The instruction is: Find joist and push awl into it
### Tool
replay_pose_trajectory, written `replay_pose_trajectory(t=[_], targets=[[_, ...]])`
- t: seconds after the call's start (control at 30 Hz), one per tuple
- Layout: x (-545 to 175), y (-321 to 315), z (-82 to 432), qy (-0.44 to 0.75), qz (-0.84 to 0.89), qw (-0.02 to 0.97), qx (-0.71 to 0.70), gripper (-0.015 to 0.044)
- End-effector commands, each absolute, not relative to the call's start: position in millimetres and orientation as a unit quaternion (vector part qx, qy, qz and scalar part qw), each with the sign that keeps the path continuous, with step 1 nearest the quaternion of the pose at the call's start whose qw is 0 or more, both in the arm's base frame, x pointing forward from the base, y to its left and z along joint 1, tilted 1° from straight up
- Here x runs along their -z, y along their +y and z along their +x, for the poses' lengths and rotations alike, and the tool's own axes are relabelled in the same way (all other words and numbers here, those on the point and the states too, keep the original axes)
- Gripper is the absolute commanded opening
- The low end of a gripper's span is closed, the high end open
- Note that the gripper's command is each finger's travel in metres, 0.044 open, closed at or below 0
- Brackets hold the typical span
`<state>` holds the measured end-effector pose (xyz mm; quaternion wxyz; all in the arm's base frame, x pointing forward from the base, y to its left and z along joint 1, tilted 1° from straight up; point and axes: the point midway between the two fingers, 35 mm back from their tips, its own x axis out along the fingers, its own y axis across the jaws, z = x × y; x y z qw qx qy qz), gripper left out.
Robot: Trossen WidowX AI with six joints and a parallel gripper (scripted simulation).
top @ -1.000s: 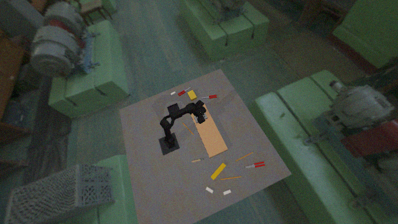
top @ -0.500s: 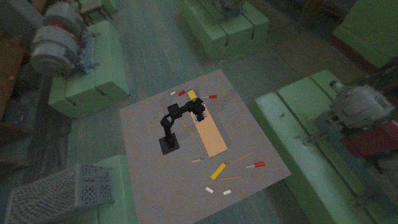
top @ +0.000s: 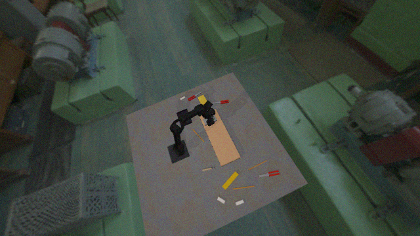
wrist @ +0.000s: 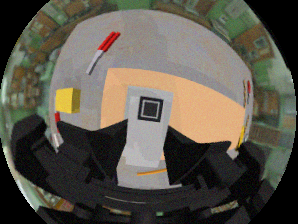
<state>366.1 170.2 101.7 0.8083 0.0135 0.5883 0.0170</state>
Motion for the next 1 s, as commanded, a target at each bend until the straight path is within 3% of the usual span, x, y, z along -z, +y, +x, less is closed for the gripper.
replay_pose_trajectory(t=[0.0, 0.97], targets=[[-102, 178, 367, 0.588, 0.014, 0.808, -0.017, 0.0], [-103, 197, 367, 0.588, 0.015, 0.808, -0.018, 0.0]])
